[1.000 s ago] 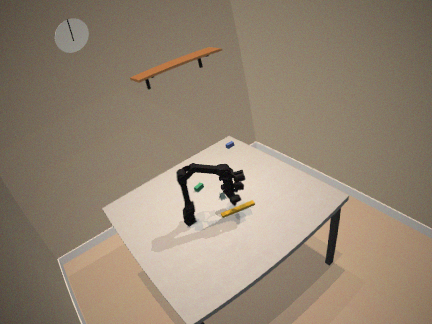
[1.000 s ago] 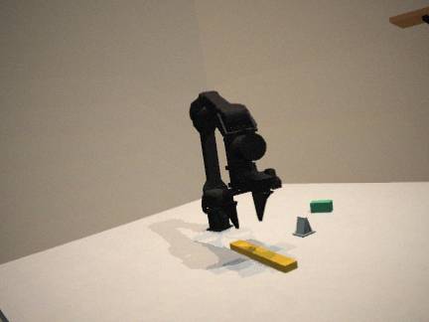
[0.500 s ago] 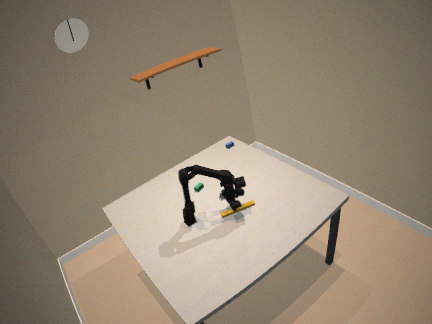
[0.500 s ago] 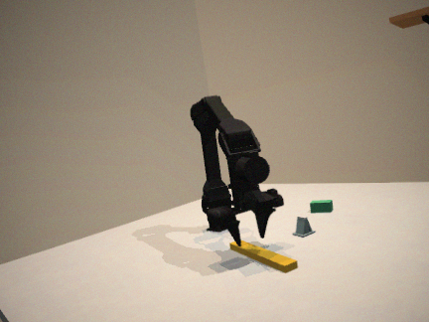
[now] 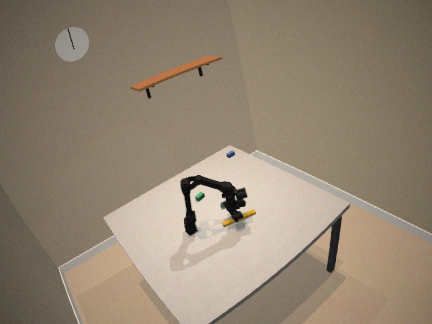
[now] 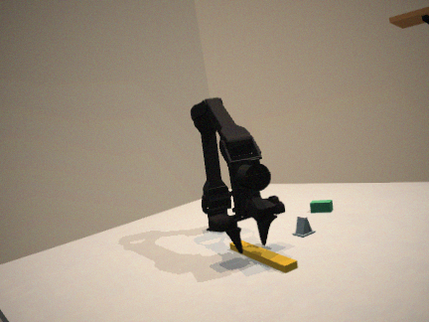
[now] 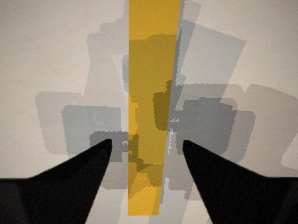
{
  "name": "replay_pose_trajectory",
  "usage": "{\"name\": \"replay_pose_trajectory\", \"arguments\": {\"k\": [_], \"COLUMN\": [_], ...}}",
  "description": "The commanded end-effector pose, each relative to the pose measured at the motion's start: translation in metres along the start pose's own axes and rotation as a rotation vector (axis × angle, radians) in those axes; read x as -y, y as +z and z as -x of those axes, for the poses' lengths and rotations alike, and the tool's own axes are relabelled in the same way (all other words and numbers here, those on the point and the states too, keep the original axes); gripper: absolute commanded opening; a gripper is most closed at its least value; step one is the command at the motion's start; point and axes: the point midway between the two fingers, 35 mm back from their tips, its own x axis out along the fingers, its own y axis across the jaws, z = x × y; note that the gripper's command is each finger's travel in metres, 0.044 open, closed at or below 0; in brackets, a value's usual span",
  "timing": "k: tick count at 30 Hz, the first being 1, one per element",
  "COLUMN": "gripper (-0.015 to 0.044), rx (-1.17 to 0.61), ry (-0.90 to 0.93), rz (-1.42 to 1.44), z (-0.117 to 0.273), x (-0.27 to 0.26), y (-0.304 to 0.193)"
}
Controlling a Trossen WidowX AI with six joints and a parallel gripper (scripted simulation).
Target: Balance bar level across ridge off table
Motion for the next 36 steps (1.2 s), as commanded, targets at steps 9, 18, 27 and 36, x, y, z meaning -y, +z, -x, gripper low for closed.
{"name": "replay_pose_trajectory", "arguments": {"k": [9,18,27,36], "gripper": [0.0315,0.0263,0.0124,0.0], "rx": [-0.005,-0.006,-0.006,-0.006], "ry": [0.004,0.001,0.001,0.002], "rz": [-0.005,0.0,0.0,-0.001], "z": [-0.009,-0.009,-0.009,0.002], "x": [-0.001,0.0,0.0,0.0], "y": [-0.001,-0.002,-0.002,0.0]}}
